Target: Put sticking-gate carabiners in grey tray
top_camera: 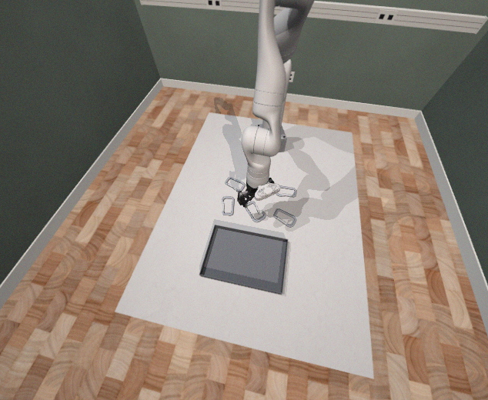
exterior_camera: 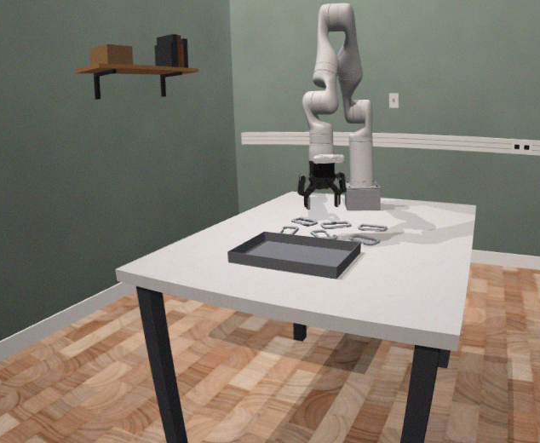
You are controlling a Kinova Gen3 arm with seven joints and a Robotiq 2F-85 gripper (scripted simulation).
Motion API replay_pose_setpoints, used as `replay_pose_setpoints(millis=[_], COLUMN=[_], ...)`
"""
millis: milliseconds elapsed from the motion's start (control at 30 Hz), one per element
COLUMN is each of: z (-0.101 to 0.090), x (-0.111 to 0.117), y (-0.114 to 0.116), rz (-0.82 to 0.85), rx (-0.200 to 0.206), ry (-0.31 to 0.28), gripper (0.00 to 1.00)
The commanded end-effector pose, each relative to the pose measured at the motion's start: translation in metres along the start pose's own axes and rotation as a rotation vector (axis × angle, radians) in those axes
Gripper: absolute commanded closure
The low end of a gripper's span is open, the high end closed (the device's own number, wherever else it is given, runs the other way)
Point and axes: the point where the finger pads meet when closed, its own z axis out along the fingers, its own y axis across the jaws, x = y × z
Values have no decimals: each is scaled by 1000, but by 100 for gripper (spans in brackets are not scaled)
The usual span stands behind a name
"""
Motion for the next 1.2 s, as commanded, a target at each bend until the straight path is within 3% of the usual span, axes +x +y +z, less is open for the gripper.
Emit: replay_pose_setpoints(millis=[0,533,567,1100,1133,1167], z=[-51,-51,-97,-97,-144,-144], x=[0,0,0,0,0,0], y=[-1,-1,-3,-3,-4,-4], rz=[0,0,-4,-4,-9,-9], rx=[-1,-1,3,3,7,7], ry=[1,1,0,0,-1,-1], gripper=[0,0,0,0,0,0])
